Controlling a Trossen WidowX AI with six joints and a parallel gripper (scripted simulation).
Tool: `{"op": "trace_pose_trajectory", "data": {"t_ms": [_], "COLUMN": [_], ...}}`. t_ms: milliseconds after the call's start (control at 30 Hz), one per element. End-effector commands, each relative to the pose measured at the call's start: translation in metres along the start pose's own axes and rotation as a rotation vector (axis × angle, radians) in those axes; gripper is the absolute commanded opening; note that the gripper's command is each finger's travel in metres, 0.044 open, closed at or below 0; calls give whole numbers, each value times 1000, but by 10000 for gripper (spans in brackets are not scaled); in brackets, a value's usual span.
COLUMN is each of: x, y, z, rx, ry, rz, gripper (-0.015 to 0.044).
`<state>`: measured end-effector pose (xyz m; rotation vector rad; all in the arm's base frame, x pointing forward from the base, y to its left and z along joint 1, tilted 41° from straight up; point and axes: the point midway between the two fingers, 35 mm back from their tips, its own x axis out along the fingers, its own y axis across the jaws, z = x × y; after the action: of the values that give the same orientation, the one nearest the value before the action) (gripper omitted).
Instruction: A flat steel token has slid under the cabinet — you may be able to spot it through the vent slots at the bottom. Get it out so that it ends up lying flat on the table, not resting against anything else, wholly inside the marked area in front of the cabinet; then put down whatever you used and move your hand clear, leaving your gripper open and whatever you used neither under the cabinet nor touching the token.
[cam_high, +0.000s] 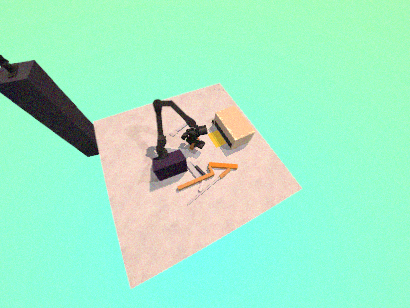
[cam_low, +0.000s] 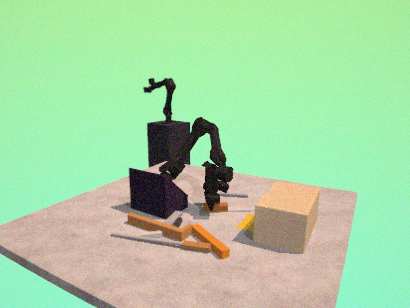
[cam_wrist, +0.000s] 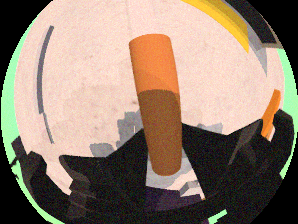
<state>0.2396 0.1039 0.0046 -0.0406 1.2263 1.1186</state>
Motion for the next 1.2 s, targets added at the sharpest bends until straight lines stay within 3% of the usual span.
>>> {"op": "trace_pose_trajectory", "data": {"t_ms": [0,1167], "x": [-1,-1], "y": [6,41], "z": [3,15], "rx": [-7,-6], "ry": [-4,-5], "rz": [-1,0], "gripper": [0,0]}}
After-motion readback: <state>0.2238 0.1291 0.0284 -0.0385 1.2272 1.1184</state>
